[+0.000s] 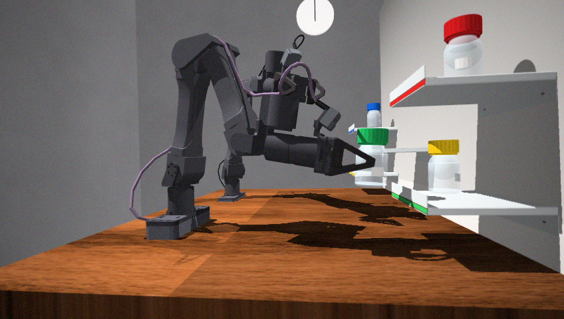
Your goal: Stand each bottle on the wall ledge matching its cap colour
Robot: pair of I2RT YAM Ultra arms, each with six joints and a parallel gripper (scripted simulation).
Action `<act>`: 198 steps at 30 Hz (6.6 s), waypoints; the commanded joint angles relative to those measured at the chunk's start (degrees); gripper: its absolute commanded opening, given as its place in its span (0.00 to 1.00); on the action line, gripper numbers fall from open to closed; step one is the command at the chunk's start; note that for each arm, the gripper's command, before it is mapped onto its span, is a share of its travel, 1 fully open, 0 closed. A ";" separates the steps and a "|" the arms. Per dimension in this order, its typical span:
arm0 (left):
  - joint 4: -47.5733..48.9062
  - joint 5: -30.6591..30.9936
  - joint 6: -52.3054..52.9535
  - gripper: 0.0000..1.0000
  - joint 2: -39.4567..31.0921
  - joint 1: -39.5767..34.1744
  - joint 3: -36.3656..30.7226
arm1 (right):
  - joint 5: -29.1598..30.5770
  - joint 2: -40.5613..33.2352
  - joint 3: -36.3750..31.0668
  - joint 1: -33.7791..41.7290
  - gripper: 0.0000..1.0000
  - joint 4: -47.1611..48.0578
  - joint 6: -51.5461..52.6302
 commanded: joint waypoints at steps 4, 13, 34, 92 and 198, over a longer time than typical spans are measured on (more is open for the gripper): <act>0.06 -0.49 -0.26 0.89 -0.38 0.25 0.98 | -1.48 2.40 5.52 -1.28 0.51 0.59 -0.39; 0.06 -0.49 -0.26 0.89 -0.38 0.25 0.98 | -1.76 4.51 8.41 -1.70 0.51 0.01 -0.38; 0.06 -0.49 -0.26 0.89 -0.38 0.25 0.98 | -1.30 2.33 11.76 -1.91 0.51 -4.76 -0.31; 0.06 -0.49 -0.26 0.89 -0.38 0.25 0.98 | 2.57 22.62 26.62 2.34 0.51 3.82 0.56; 39.40 16.29 0.67 1.00 -26.76 72.71 -53.42 | -31.79 -10.79 45.46 -7.37 1.00 -101.46 -103.49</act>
